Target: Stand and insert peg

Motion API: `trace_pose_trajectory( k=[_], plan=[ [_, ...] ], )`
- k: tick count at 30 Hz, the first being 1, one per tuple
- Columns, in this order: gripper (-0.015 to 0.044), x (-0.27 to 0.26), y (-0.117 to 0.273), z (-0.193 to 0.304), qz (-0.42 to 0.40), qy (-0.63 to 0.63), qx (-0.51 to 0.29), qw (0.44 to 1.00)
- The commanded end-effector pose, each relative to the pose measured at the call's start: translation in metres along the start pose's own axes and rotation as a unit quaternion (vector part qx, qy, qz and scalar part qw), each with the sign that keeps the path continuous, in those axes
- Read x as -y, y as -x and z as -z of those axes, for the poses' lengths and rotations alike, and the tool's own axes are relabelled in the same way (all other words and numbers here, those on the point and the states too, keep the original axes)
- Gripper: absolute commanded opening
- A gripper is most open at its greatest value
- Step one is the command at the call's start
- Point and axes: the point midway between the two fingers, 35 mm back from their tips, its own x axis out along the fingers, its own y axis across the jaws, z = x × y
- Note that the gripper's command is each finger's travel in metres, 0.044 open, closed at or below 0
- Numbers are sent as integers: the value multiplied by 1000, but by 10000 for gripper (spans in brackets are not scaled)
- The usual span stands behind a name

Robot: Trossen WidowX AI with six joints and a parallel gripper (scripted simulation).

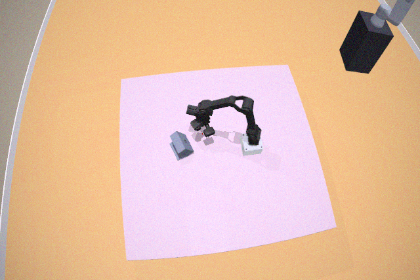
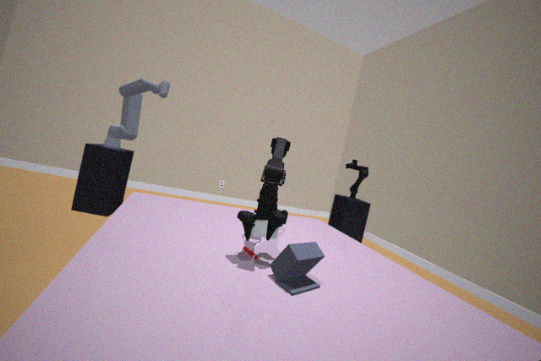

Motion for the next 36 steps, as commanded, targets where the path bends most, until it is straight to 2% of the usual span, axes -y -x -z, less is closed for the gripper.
trace_pose_trajectory(
  k=[1, 36],
  plan=[
    [440, -1, -8, 0, -3, 3, 0, 1000],
    [440, -3, -62, 2, -3, 3, -1, 1000]
  ],
)
